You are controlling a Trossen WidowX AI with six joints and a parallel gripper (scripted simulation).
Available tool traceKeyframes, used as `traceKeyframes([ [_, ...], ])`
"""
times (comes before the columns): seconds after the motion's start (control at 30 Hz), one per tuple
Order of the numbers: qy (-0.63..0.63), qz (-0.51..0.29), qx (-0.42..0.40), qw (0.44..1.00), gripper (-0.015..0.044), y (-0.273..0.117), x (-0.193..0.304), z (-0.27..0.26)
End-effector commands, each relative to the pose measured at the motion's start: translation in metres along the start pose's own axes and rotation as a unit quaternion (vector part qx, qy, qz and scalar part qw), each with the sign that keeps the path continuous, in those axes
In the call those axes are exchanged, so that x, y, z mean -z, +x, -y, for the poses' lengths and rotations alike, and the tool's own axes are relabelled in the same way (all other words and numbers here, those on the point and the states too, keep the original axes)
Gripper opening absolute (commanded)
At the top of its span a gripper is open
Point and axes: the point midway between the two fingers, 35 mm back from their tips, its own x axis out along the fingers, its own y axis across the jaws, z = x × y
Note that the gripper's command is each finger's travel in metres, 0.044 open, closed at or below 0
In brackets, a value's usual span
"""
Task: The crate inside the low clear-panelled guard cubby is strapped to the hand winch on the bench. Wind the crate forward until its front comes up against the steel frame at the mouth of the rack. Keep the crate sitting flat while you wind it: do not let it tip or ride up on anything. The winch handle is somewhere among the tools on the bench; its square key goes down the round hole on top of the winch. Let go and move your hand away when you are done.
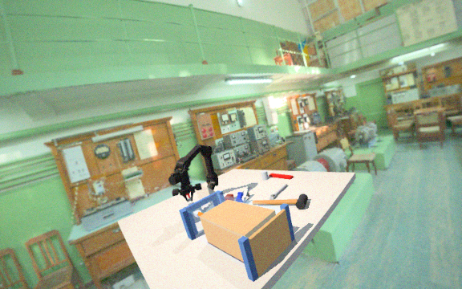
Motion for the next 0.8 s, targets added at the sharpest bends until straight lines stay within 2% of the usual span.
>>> traceKeyframes([
  [0.0,0.002,0.003,-0.002,1.000,0.0000,0.001,-0.001,-0.001],
  [0.77,0.119,-0.004,-0.008,0.993,0.0000,0.002,-0.002,-0.011],
])
